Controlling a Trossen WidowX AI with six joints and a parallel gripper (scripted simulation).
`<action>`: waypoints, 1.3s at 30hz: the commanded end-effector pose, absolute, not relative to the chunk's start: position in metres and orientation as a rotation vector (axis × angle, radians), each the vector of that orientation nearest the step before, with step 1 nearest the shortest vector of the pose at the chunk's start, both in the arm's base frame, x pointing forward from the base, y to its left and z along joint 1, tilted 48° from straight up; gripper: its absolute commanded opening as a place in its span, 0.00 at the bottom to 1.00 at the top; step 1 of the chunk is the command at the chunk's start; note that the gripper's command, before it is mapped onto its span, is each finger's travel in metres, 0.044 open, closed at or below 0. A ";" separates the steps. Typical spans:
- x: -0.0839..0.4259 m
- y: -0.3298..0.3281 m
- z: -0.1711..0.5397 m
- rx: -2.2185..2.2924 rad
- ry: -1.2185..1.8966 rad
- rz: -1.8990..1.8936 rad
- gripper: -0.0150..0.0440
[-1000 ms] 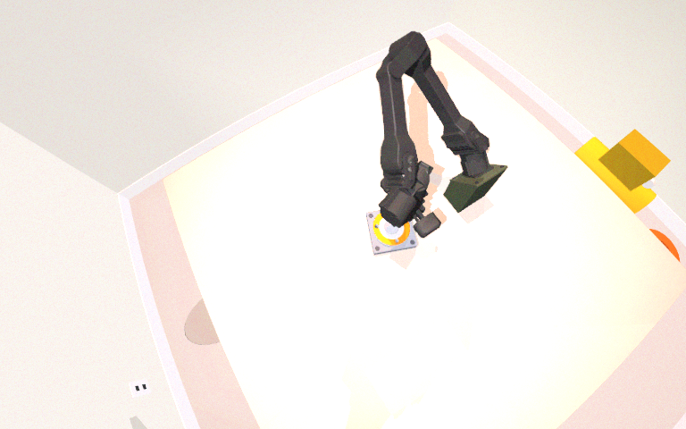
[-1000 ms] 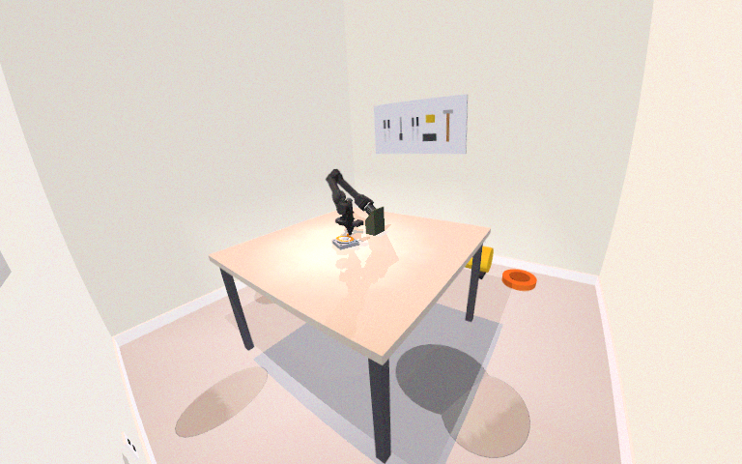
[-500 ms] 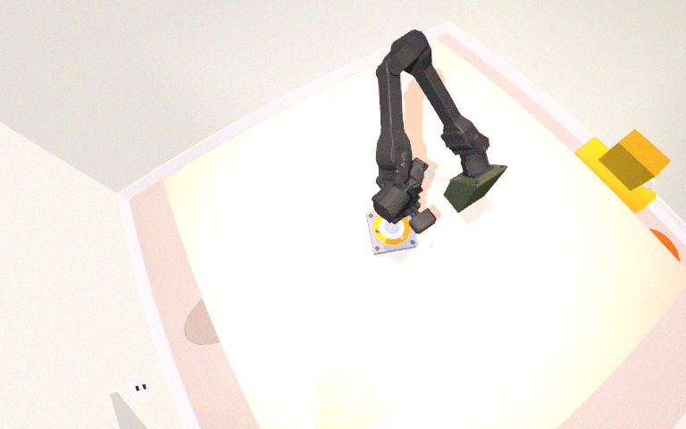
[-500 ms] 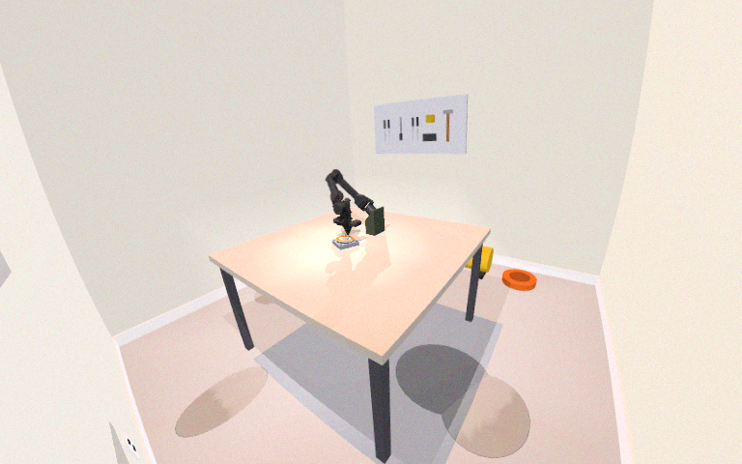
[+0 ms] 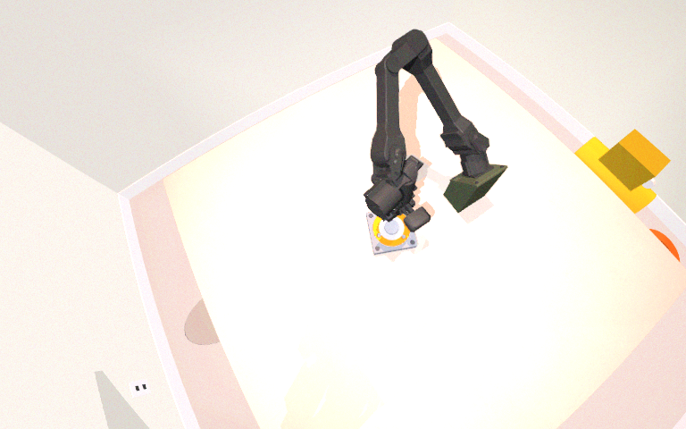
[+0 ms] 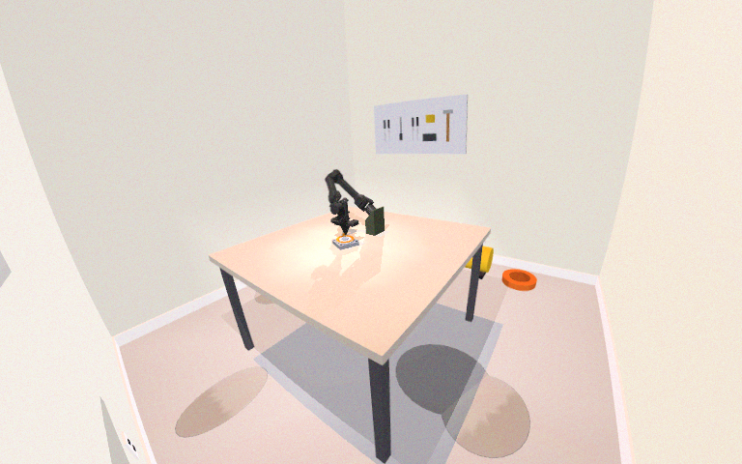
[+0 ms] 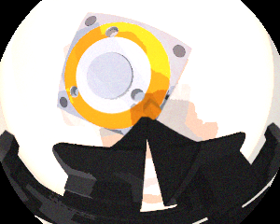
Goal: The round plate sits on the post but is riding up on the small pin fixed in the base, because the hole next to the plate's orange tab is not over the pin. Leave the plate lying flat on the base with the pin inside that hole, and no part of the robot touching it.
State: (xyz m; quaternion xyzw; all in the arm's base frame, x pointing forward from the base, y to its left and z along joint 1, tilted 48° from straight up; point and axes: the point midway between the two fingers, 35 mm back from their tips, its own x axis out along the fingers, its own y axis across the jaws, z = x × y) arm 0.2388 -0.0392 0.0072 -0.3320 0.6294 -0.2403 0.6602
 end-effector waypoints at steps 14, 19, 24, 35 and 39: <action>0.251 -0.042 0.017 -0.750 1.413 -0.545 0.25; 0.251 -0.038 0.020 -0.749 1.413 -0.544 0.25; 0.246 -0.021 0.034 -0.748 1.414 -0.542 0.25; 0.241 -0.016 0.039 -0.761 1.420 -0.543 0.25; 0.241 -0.016 0.039 -0.761 1.420 -0.543 0.25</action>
